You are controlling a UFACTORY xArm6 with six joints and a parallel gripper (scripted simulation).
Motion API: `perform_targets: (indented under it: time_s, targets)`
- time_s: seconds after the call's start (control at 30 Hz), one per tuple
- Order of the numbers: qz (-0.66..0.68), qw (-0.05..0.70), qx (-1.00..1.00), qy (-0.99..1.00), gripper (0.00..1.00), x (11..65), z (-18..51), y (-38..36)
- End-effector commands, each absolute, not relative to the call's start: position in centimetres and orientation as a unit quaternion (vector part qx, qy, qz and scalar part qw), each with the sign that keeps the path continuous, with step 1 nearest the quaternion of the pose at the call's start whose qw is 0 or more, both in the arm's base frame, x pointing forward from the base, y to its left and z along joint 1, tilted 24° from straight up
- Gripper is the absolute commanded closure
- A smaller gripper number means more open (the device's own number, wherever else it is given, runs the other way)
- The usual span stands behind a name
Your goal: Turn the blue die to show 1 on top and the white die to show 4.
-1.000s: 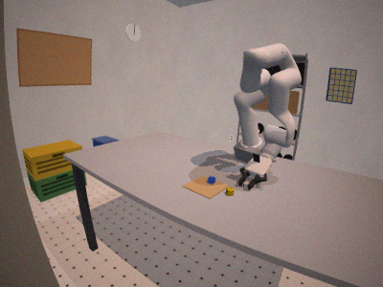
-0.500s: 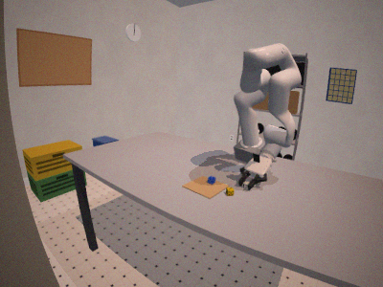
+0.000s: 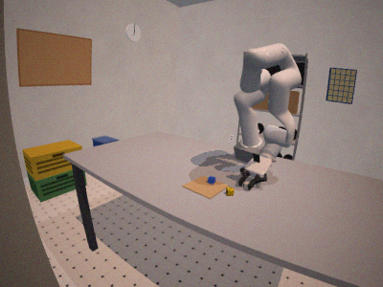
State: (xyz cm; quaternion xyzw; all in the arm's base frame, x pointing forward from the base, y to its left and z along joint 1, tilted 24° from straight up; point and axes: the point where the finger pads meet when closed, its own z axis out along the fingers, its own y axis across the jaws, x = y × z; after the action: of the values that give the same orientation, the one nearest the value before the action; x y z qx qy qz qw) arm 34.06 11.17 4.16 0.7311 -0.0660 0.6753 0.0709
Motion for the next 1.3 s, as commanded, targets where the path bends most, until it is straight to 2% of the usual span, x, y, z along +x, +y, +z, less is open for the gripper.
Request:
perform_targets:
  time_s: [0.0, 0.33, 0.77, 1.27]
  targets:
    - [0.676, 0.070, 0.731, -0.066, 0.58, 34.1, 4.2, 11.2]
    - [0.676, 0.070, 0.731, -0.066, 0.58, 33.5, 4.2, 11.3]
    - [0.676, 0.070, 0.731, -0.066, 0.58, 29.5, 4.6, 12.1]
    - [0.676, 0.070, 0.731, -0.066, 0.58, 28.6, 5.8, 12.3]
